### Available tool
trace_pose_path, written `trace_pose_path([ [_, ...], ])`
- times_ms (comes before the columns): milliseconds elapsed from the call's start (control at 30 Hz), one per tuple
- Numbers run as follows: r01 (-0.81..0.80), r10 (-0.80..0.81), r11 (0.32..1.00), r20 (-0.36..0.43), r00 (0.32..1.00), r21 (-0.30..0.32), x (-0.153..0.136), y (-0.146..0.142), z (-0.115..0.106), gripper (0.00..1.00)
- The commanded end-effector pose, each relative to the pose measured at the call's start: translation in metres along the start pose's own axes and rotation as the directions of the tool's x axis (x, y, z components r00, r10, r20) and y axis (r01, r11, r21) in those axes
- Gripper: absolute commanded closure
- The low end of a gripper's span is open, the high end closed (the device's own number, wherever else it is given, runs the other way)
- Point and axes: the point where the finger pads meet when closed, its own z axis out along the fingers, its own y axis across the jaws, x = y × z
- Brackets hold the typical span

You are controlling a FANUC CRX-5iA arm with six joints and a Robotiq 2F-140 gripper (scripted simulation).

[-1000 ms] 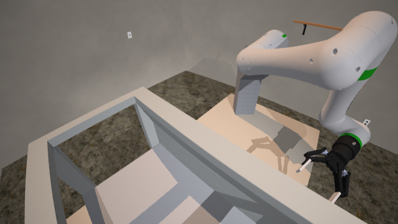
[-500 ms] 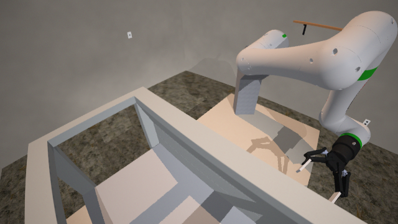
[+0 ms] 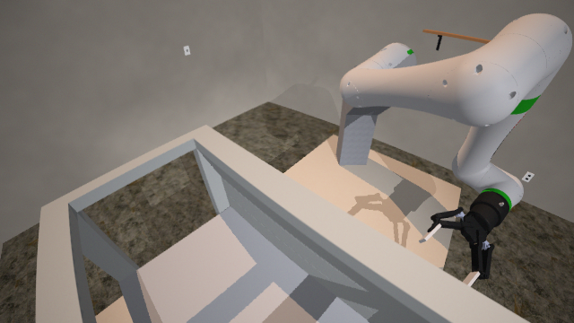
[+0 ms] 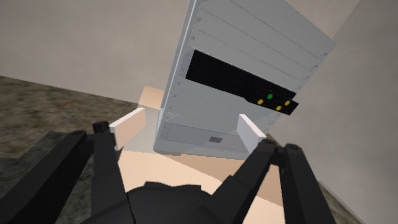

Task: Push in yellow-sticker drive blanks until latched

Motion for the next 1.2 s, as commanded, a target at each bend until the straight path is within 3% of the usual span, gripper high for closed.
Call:
trace_pose_path([
  [0, 0.044, -0.044, 0.999, -0.011, 0.999, 0.002, -0.002, 0.012, 0.004, 0.0],
  [233, 0.238, -0.237, 0.971, -0.064, 0.969, 0.005, -0.011, 0.061, 0.023, 0.0],
  [533, 0.543, -0.538, 0.84, -0.155, 0.829, -0.016, -0.026, 0.146, 0.057, 0.0],
  [600, 0.543, -0.538, 0.84, -0.155, 0.829, -0.016, -0.026, 0.146, 0.057, 0.0],
  [867, 0.762, -0.752, 0.645, -0.223, 0.62, -0.058, -0.04, 0.221, 0.086, 0.0],
  [1100, 0.858, -0.844, 0.505, -0.257, 0.47, -0.091, -0.048, 0.264, 0.103, 0.0],
  [1167, 0.858, -0.844, 0.505, -0.257, 0.47, -0.091, -0.048, 0.264, 0.103, 0.0],
])
